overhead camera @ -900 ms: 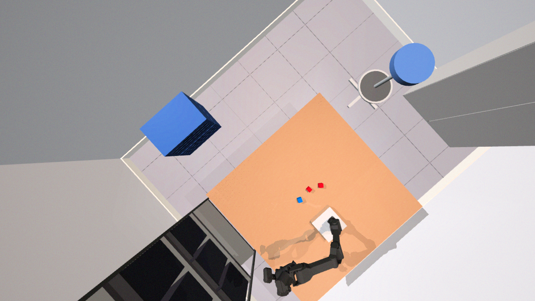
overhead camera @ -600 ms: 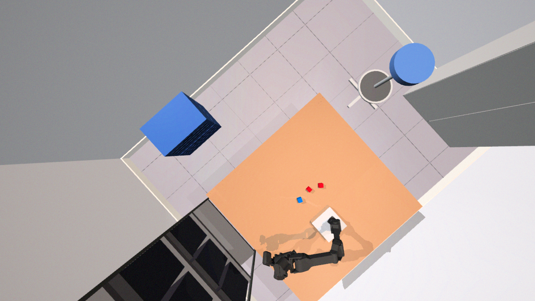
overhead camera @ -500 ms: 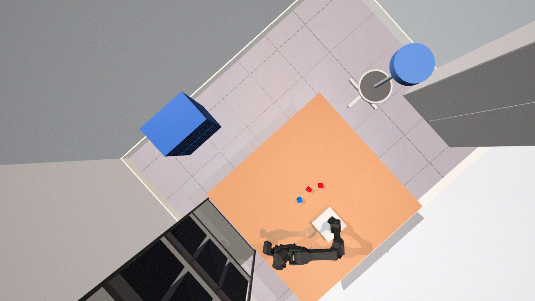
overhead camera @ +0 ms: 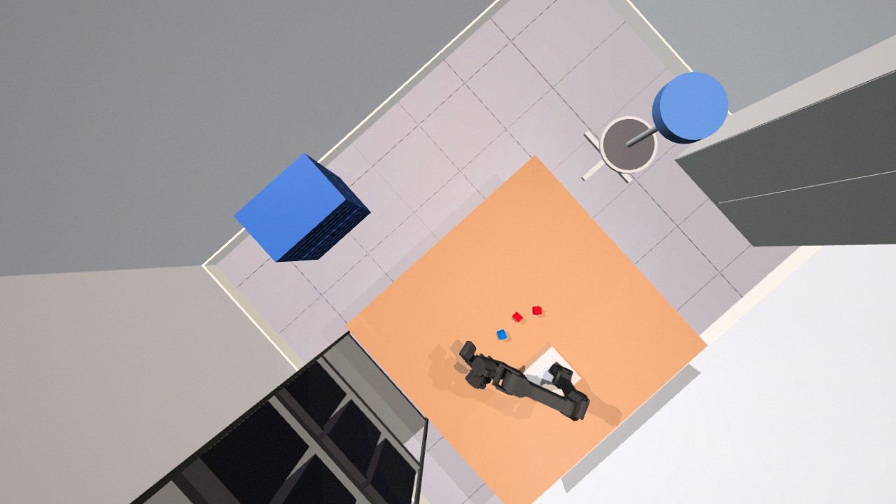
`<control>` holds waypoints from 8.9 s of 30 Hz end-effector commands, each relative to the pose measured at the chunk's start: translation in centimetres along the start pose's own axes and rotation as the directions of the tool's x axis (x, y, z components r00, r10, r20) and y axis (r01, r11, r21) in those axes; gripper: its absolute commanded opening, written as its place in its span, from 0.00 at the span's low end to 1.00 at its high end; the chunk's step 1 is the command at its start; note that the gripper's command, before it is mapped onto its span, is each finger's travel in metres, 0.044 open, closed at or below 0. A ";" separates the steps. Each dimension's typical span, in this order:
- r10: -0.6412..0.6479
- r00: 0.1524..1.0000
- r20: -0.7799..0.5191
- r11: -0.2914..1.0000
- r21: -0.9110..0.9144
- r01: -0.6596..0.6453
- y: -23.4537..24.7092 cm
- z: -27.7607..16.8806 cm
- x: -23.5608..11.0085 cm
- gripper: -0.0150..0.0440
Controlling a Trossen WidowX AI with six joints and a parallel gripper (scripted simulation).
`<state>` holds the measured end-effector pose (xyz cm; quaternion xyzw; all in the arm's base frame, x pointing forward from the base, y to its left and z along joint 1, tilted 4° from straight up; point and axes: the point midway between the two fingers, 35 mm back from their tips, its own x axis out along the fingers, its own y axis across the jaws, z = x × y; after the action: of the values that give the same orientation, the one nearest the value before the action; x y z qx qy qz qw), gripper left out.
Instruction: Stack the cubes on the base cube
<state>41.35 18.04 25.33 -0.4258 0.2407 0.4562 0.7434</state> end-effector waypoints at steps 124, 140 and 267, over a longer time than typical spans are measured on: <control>0.326 0.768 -0.552 0.812 0.579 0.072 13.1 -35.3 -14.9 0.43; 0.333 0.774 -0.539 0.773 0.626 0.103 12.1 -32.8 -11.4 0.43; 0.324 0.780 -0.535 0.430 0.818 0.382 13.5 -20.9 3.9 0.60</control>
<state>31.89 5.13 5.78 -0.0899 0.6687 0.0731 0.7344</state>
